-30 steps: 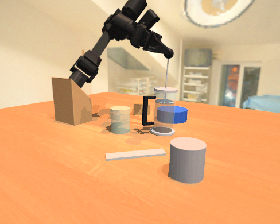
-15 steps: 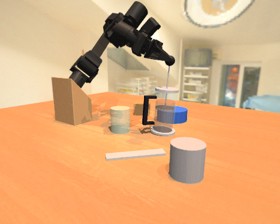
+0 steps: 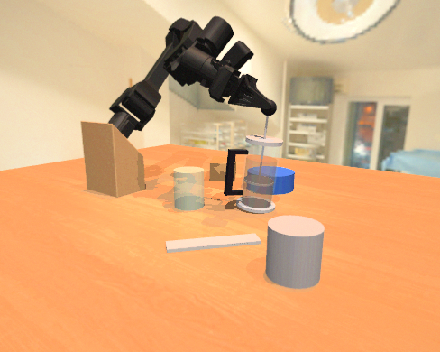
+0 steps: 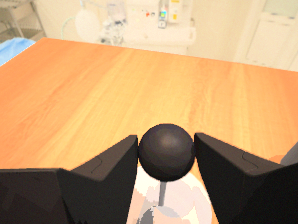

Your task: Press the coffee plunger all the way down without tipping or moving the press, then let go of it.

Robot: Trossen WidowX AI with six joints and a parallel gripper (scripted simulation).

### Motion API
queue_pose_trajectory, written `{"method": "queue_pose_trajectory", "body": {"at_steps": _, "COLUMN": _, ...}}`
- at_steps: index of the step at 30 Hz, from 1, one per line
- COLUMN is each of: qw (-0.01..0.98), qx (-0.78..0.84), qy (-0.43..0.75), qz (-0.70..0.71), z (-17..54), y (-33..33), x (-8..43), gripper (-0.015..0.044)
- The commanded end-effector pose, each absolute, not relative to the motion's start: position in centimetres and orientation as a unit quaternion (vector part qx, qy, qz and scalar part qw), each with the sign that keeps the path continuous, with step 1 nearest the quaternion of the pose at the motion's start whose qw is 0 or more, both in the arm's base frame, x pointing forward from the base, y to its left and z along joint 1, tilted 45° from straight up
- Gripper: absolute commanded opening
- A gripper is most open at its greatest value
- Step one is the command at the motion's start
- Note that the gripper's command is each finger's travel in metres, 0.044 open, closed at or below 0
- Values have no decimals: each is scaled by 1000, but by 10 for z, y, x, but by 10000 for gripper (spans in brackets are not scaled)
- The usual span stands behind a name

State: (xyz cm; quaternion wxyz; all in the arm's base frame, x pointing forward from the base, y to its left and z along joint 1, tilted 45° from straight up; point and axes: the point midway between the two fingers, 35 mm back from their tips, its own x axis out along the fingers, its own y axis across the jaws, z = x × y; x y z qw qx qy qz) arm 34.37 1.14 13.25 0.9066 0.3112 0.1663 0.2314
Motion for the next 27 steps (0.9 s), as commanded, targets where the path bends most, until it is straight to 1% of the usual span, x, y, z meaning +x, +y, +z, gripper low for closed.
{"method": "queue_pose_trajectory", "body": {"at_steps": 1, "qw": 895, "qx": 325, "qy": 192, "qz": 237, "z": 114, "y": 26, "x": 339, "gripper": 128}}
{"method": "queue_pose_trajectory", "body": {"at_steps": 27, "qw": 895, "qx": 327, "qy": 189, "qz": 238, "z": 110, "y": 33, "x": 349, "gripper": 128}}
